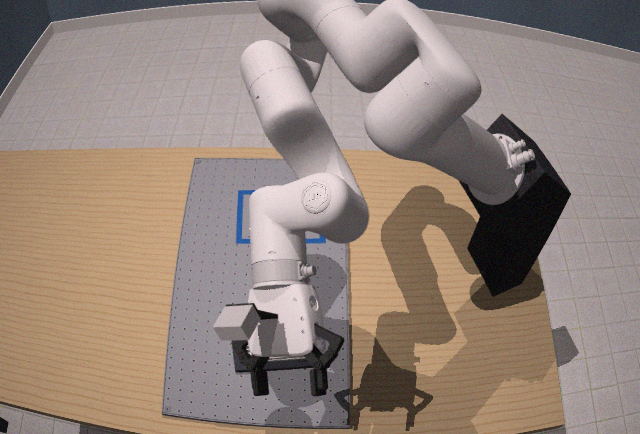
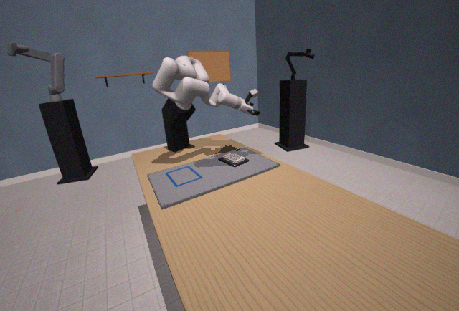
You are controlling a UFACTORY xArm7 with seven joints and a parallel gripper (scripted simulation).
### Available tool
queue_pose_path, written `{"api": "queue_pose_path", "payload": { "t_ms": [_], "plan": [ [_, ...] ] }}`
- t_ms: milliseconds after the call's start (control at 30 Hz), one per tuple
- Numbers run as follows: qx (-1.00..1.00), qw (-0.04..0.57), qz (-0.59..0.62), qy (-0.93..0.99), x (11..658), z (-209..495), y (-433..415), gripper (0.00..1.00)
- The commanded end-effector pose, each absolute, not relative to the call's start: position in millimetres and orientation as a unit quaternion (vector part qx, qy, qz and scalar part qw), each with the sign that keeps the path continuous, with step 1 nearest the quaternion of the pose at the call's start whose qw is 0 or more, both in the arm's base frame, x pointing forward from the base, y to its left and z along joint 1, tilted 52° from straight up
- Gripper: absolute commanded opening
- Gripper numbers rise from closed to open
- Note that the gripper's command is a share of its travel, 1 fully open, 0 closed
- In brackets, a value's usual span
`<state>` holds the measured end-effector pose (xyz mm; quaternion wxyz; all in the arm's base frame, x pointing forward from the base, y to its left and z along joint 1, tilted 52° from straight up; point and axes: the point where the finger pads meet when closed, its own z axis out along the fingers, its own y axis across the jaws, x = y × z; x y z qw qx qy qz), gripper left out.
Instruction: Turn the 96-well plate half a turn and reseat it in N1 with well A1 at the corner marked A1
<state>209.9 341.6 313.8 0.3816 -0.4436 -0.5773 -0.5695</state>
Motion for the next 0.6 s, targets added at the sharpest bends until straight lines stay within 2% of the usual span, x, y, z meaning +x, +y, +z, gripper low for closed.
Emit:
{"api": "queue_pose_path", "payload": {
  "t_ms": [0,567],
  "plan": [
    [-0.443,0.381,-0.570,-0.578,209.0,314.1,341.7,1.00],
    [-0.457,0.380,-0.566,-0.571,213.6,314.0,339.5,1.00]
  ]
}}
